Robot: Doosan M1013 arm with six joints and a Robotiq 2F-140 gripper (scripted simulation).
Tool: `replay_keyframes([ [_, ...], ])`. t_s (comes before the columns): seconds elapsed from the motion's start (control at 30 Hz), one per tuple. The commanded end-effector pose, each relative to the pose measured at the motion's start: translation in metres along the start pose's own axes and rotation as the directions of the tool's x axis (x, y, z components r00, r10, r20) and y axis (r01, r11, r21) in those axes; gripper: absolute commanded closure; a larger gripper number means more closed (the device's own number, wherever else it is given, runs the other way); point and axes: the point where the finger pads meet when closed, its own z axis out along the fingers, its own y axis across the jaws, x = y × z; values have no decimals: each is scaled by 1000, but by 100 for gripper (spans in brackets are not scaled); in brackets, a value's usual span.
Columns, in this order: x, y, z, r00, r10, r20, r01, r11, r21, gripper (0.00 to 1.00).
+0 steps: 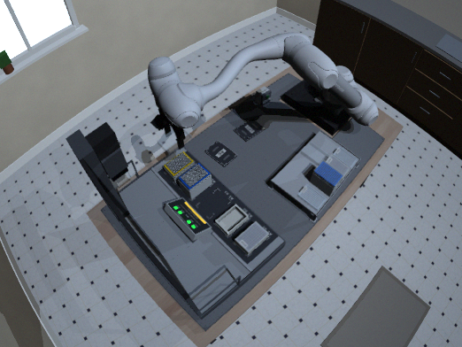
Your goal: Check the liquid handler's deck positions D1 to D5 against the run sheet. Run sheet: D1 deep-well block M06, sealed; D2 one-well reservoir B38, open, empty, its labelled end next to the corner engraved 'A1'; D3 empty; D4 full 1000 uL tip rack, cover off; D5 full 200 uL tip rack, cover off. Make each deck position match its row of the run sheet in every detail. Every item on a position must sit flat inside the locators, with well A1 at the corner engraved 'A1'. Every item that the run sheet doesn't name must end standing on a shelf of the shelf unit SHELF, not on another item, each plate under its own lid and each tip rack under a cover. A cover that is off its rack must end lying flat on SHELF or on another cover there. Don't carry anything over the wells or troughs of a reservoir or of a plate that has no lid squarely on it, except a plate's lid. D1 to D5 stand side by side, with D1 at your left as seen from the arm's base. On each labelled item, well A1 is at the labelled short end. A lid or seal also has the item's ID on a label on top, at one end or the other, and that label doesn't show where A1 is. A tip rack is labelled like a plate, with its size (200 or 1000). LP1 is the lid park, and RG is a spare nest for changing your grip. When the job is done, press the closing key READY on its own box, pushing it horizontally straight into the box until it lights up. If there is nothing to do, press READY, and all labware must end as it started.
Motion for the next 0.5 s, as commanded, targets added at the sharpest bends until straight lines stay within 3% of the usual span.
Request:
replay_keyframes([
  [0.0, -15, 4, -3, 1000, 5, -6, -5, 1000, -3, 90],
  [0.47, -75, 5, -3, 1000, 1, -6, -1, 1000, -3, 90],
])
